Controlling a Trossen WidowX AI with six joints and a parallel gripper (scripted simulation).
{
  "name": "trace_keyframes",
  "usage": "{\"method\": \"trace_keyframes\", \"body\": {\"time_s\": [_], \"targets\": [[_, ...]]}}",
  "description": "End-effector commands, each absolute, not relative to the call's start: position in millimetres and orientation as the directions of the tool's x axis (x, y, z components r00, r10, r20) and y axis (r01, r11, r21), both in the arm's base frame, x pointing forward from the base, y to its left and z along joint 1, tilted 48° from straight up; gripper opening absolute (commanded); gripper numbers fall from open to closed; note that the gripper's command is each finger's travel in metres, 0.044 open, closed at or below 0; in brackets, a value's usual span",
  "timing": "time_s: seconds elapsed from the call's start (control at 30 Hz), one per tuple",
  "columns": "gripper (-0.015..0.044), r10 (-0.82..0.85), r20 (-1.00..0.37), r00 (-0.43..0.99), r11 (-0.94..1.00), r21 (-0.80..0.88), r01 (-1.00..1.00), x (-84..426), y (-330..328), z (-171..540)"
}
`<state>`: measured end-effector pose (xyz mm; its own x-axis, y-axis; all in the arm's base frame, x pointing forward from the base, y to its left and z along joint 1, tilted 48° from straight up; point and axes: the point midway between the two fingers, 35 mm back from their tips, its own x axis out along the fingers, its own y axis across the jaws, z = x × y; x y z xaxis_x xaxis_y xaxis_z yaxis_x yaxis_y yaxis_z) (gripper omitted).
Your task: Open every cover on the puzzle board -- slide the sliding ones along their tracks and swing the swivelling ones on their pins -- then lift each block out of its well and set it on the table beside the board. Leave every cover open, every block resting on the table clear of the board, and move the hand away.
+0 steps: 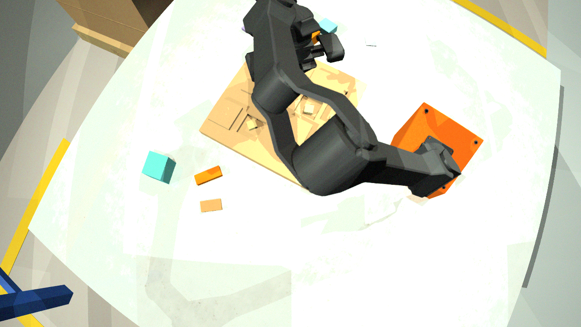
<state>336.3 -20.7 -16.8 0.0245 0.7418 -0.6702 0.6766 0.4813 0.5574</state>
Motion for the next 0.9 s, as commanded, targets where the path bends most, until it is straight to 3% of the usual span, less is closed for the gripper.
{"method": "trace_keyframes", "body": {"time_s": [0.0, 0.17, 0.4, 0.67, 0.87], "targets": [[0.0, 0.738, -0.674, 0.025, 0.547, 0.621, 0.562, 317.1, -21.4, -15.8], [0.0, 0.739, -0.674, 0.024, 0.619, 0.692, 0.371, 293.9, -19.2, -14.8], [0.0, 0.74, -0.673, 0.023, 0.652, 0.707, -0.274, 272.5, -13.9, -12.1], [0.0, 0.741, -0.671, 0.022, 0.357, 0.366, -0.859, 243.9, -7.8, -10.8], [0.0, 0.742, -0.67, 0.021, 0.109, 0.089, -0.99, 225.8, -3.3, -10.5]]}}
